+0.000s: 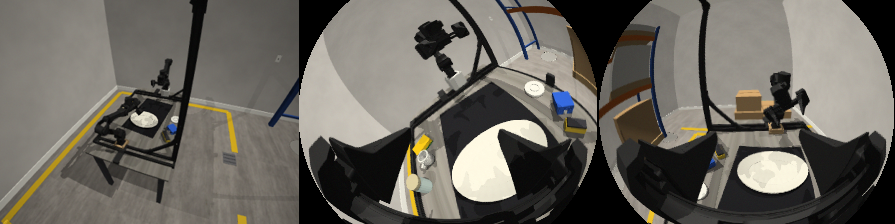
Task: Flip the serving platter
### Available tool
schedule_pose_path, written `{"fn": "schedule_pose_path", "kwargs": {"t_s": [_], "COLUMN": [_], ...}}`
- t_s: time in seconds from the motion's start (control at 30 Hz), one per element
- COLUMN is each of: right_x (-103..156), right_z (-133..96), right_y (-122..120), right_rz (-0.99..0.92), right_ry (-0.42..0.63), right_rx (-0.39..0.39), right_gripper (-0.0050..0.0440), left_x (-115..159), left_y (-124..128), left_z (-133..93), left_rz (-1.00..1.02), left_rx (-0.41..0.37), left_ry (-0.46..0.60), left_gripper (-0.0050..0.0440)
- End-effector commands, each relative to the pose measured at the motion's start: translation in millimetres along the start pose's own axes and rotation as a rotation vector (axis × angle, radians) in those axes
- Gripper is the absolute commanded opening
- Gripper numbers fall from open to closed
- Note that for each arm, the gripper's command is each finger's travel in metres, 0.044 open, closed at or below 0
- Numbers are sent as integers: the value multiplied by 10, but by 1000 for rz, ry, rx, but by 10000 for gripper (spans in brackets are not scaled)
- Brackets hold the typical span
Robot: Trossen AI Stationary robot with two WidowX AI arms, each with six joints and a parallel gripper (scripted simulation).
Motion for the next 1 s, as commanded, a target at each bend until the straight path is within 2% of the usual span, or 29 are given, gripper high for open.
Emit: {"fn": "schedule_pose_path", "kwargs": {"t_s": [0.0, 0.4, 0.43, 0.5, 0.57, 0.97], "right_x": [270, 905, 941, 941, 1000, 1022], "right_z": [119, 83, 70, 70, 37, 27], "right_y": [-157, -535, -558, -558, -607, -621], "right_rz": [8, 21, 22, 22, 23, 24], "right_ry": [14, 73, 74, 74, 56, 57], "right_rx": [40, 146, 153, 153, 165, 169], "right_gripper": [440, 440, 440, 440, 440, 440], "left_x": [133, 484, 510, 510, 572, 598], "left_y": [-262, -826, -864, -864, -952, -986], "left_z": [21, -59, -70, -70, -100, -100], "left_rz": [219, 785, 826, 826, 922, 947], "left_rx": [99, 407, 431, 431, 488, 503], "left_ry": [74, 120, 118, 118, 109, 107], "left_gripper": [440, 440, 440, 440, 440, 440]}}
Point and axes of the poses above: on each arm, the point midway between the two fingers, 35 mm back from their tips, its own z axis out along the fingers, its own y axis across the jaws, x = y × z, the point moved 9 cm from there along -z, back along the fingers, and after that the axes turned 12 degrees about z, right-handed, at the moved point
